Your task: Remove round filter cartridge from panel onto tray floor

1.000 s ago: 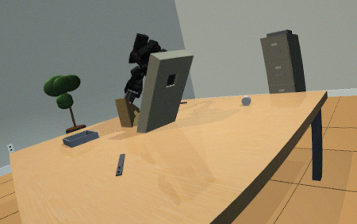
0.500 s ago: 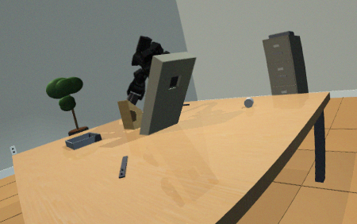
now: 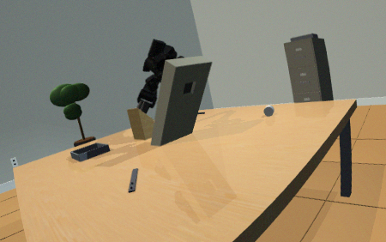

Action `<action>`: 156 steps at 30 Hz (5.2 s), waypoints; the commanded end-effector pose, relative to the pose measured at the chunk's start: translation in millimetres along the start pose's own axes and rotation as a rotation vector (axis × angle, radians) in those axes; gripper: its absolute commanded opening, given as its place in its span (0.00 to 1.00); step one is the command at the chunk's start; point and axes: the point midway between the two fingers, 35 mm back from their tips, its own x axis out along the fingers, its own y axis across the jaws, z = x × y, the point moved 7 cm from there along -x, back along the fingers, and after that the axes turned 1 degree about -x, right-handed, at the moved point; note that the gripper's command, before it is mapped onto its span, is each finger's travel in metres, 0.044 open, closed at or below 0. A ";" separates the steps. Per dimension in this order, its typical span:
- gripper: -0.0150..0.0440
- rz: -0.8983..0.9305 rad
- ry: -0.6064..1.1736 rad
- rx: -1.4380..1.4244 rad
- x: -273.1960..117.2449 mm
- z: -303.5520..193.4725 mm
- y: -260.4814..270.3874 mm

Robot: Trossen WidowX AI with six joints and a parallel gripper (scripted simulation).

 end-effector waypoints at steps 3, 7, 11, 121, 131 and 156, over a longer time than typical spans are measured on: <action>0.41 -0.005 -0.002 -0.001 3.5 -0.2 0.1; 0.41 -0.005 -0.002 -0.001 4.2 -0.2 0.1; 0.40 0.002 -0.001 0.004 1.1 0.2 -0.4; 0.25 -0.008 -0.007 1.493 -61.6 -65.0 -32.3; 0.41 -0.014 -0.006 1.498 -61.6 -62.9 -31.9; 0.68 -0.010 -0.013 1.486 -93.4 31.7 13.7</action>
